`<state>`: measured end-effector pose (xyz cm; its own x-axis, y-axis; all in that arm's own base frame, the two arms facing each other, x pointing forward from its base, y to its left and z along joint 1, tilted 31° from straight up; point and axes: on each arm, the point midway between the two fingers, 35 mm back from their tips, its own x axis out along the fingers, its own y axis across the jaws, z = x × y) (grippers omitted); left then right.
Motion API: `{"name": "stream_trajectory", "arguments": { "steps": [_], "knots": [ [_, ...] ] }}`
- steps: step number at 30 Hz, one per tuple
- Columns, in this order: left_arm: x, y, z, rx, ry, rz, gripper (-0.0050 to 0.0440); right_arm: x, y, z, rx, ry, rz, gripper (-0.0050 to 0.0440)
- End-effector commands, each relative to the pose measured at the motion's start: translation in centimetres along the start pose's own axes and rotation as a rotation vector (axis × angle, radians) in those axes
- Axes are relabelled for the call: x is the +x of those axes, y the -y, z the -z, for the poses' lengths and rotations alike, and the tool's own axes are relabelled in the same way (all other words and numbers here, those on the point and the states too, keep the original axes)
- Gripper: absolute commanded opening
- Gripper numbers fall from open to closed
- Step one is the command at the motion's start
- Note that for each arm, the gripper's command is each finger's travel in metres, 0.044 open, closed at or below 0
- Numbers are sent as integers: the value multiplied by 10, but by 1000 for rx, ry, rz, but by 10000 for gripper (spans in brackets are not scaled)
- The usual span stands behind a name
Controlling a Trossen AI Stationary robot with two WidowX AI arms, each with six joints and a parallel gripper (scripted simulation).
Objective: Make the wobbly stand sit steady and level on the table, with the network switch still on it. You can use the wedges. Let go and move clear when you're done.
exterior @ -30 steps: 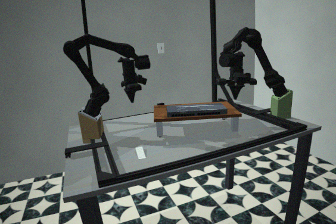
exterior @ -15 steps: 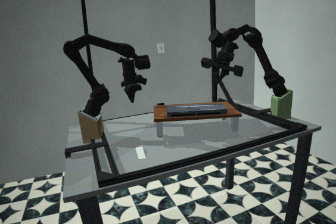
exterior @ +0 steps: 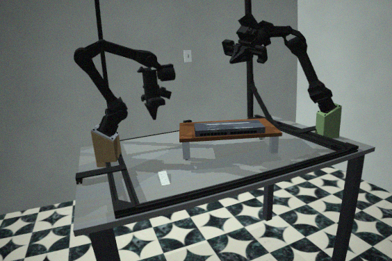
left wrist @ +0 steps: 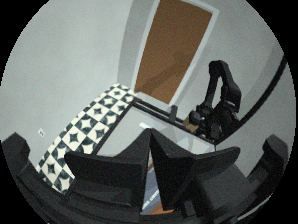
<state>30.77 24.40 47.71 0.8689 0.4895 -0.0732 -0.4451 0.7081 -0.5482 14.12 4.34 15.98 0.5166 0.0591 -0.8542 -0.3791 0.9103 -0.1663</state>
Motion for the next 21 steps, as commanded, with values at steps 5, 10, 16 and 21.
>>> {"name": "stream_trajectory", "arguments": {
  "steps": [5, 10, 16, 21],
  "knots": [
    [-14, 25, -41, 96, 159, 65, 0, 0, 0, 0, 0, 0, 0, 0],
    [-42, 60, -92, 215, 374, 139, 0, 0, 0, 0, 0, 0, 0, 0],
    [-56, 74, -110, 260, 462, 165, 0, 0, 0, 0, 0, 0, 0, 0],
    [-82, 92, -130, 308, 570, 200, 0, 0, 0, 0, 0, 0, 0, 0]
  ]
}}
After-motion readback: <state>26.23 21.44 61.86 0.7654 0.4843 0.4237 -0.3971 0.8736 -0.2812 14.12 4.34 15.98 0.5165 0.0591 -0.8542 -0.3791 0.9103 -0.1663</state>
